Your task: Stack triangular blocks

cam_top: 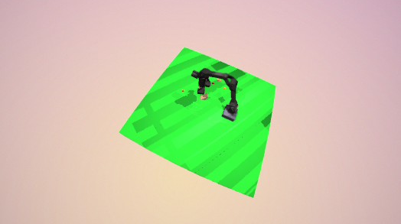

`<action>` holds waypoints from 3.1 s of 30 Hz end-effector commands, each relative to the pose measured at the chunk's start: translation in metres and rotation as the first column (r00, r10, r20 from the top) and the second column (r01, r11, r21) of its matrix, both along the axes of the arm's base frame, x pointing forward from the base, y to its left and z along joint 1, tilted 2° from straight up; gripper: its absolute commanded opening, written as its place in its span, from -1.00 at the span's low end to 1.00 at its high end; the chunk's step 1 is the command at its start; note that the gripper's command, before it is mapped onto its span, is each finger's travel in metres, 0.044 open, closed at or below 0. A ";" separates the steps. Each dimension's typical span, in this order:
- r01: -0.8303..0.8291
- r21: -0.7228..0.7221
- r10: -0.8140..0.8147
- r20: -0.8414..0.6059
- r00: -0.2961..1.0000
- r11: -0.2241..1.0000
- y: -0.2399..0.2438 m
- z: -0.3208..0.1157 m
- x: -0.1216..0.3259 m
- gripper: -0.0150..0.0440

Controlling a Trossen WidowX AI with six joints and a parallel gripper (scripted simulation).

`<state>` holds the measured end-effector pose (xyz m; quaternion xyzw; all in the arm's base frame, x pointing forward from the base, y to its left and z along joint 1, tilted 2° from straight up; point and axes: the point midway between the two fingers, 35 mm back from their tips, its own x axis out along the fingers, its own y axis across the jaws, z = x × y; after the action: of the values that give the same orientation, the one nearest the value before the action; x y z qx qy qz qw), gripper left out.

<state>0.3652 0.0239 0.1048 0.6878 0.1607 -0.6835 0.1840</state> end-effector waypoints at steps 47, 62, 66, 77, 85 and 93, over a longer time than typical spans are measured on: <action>-0.005 -0.009 0.006 0.017 1.000 1.000 -0.011 -0.062 -0.028 -0.49; -0.006 -0.010 0.006 0.017 1.000 1.000 -0.013 -0.068 -0.030 -0.49; -0.006 -0.010 0.006 0.017 1.000 1.000 -0.013 -0.071 -0.030 -0.49; -0.006 -0.010 0.007 0.017 1.000 1.000 -0.015 -0.077 -0.032 -0.49; -0.007 -0.011 0.007 0.017 1.000 1.000 -0.016 -0.082 -0.034 -0.49; -0.007 -0.011 0.007 0.017 1.000 1.000 -0.017 -0.084 -0.035 -0.49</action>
<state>0.3309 0.0078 0.0217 0.6931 0.1578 -0.6773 0.1895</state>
